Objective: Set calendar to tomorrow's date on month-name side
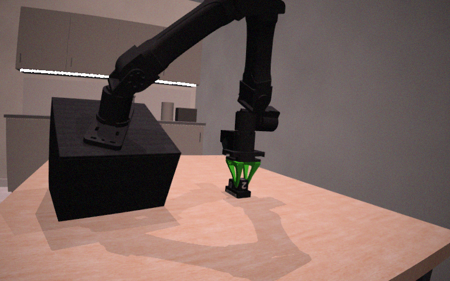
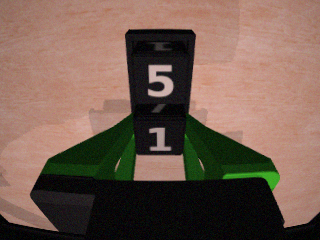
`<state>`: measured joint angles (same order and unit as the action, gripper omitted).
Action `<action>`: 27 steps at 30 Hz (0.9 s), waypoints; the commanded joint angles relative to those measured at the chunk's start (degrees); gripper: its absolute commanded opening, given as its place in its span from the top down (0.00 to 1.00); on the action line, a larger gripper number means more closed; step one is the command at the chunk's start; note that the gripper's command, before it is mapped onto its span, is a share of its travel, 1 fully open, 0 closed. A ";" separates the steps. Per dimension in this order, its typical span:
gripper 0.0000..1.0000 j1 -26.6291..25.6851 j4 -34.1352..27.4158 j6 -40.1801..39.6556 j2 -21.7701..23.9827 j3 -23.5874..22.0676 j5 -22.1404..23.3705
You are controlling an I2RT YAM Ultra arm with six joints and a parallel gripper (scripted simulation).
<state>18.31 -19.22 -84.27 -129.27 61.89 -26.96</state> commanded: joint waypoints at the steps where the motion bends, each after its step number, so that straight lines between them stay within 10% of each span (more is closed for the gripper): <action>1: 0.74 0.19 0.19 -0.10 0.28 0.08 0.21; 27: 0.74 -0.40 1.74 -0.77 -1.01 0.11 0.25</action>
<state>17.69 -17.54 -84.99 -130.58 61.91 -26.96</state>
